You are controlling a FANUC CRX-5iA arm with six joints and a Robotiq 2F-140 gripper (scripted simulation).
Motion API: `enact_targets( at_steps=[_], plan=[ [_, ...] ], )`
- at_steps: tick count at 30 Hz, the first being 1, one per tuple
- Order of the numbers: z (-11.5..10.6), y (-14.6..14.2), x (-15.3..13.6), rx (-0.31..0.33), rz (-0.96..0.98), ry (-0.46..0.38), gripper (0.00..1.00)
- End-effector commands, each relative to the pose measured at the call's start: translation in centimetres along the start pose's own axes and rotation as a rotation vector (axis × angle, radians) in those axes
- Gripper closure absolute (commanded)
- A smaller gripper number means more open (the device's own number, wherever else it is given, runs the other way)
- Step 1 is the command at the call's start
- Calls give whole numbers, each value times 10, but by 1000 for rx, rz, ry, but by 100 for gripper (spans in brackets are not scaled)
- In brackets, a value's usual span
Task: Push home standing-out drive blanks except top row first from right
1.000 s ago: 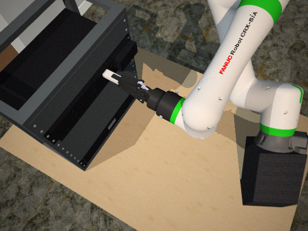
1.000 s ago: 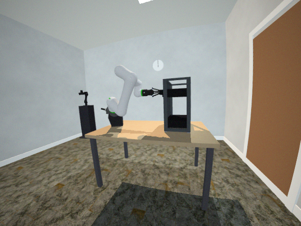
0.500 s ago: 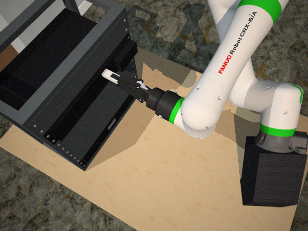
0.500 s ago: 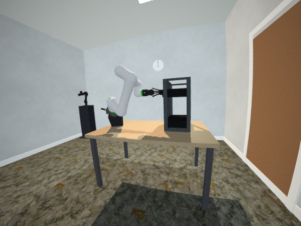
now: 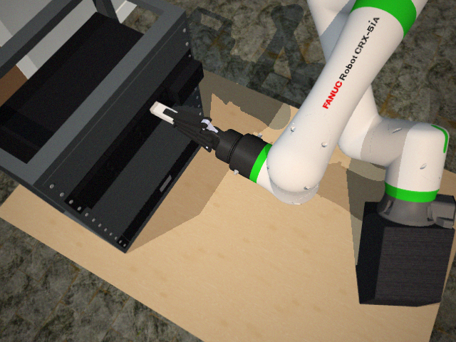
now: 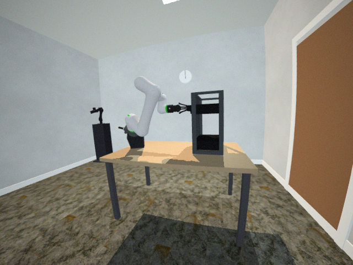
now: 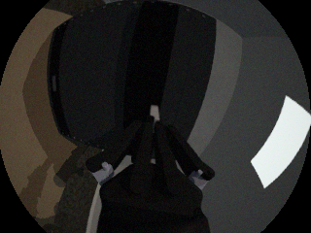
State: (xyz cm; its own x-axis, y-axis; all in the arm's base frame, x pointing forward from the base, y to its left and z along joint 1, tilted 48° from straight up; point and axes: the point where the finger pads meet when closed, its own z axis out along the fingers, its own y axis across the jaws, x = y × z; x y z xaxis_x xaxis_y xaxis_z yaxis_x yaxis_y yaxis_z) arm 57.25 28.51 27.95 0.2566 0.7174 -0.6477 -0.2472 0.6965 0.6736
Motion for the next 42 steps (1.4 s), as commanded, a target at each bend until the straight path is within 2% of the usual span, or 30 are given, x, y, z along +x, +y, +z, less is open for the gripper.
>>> enact_targets(
  at_steps=[1,34,38,42],
  plan=[
    [2,1,0,-1,1,1,100],
    [0,1,0,-1,1,1,100],
    [-10,1,0,-1,1,1,100],
    [-32,1,0,-1,1,1,100]
  ],
)
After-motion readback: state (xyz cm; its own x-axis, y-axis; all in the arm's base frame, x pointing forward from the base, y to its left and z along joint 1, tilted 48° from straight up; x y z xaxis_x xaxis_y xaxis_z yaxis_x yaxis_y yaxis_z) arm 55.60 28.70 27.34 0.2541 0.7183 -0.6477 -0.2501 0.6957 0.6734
